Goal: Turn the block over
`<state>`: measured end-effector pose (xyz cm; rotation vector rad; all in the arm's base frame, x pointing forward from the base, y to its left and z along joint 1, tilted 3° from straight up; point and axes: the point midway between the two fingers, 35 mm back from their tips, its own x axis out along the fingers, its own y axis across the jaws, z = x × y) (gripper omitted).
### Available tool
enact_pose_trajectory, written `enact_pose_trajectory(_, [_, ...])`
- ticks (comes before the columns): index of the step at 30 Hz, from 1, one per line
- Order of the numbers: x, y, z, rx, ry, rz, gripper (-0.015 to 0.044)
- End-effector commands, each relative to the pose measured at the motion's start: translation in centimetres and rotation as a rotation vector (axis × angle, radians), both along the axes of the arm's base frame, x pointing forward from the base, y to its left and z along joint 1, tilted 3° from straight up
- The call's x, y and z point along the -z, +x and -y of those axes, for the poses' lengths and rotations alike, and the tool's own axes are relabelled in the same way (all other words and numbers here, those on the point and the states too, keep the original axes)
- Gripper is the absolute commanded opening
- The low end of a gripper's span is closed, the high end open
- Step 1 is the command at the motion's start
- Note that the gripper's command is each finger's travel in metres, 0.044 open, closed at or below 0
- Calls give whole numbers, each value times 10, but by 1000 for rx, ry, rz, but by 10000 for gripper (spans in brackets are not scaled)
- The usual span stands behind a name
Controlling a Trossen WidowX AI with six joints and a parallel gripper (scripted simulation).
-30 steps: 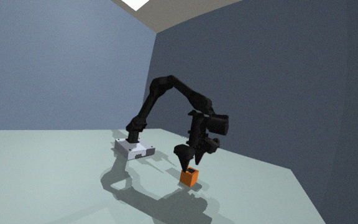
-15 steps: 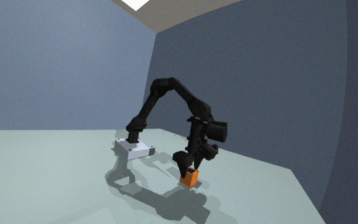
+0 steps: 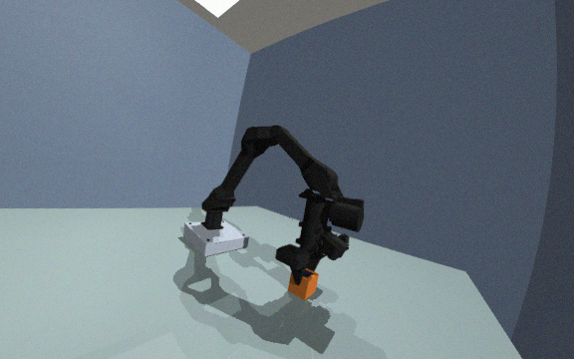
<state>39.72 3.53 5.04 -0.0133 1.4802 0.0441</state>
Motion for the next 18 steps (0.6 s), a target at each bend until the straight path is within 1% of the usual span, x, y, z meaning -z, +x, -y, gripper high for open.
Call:
enact_pose_trajectory(1, [1,0,0,5,3,-1,190])
enact_pose_trajectory(14, [1,0,0,5,3,-1,103])
enact_pose_trajectory(16, [-4,0,0,5,3,-1,51])
enact_pose_trajectory(18, [-18,-1,0,5,3,-1,0])
